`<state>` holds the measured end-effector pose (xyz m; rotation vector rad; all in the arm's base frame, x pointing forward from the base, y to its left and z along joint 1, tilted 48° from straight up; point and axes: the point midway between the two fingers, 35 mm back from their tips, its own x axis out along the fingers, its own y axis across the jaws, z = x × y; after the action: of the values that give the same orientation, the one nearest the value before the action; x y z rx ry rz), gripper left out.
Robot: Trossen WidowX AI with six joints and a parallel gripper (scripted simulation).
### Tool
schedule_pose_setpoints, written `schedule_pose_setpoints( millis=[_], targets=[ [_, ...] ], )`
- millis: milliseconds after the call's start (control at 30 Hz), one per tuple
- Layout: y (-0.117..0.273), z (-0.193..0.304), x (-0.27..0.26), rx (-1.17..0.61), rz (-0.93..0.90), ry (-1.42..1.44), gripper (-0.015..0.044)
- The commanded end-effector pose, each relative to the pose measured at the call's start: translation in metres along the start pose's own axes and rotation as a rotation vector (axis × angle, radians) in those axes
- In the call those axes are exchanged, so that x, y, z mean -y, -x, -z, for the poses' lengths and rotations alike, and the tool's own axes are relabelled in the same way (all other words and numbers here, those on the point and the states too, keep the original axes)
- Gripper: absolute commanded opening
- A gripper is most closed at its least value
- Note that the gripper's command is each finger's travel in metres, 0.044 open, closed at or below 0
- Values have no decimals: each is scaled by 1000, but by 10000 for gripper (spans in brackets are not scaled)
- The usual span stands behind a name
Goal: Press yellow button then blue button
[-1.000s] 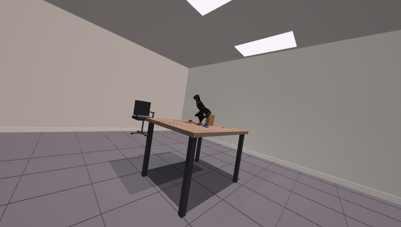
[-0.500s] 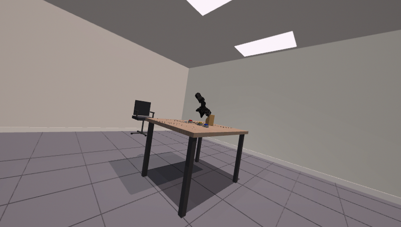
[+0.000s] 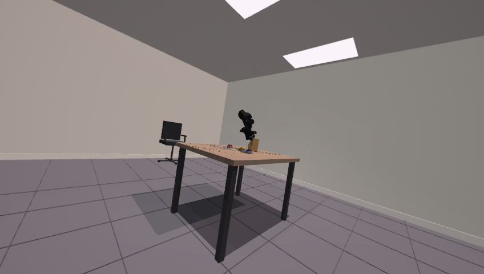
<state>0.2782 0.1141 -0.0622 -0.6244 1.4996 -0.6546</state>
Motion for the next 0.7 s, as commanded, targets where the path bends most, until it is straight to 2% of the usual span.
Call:
schedule_pose_setpoints(
  millis=[0, 200, 333, 667],
  targets=[
    [-3, -7, -45, -2, -4, -1, 20],
    [-8, -8, -53, -1, -4, -1, 20],
    [-63, -8, -52, -1, -1, -2, 20],
    [-74, -8, -52, -1, -1, -2, 20]
  ],
)
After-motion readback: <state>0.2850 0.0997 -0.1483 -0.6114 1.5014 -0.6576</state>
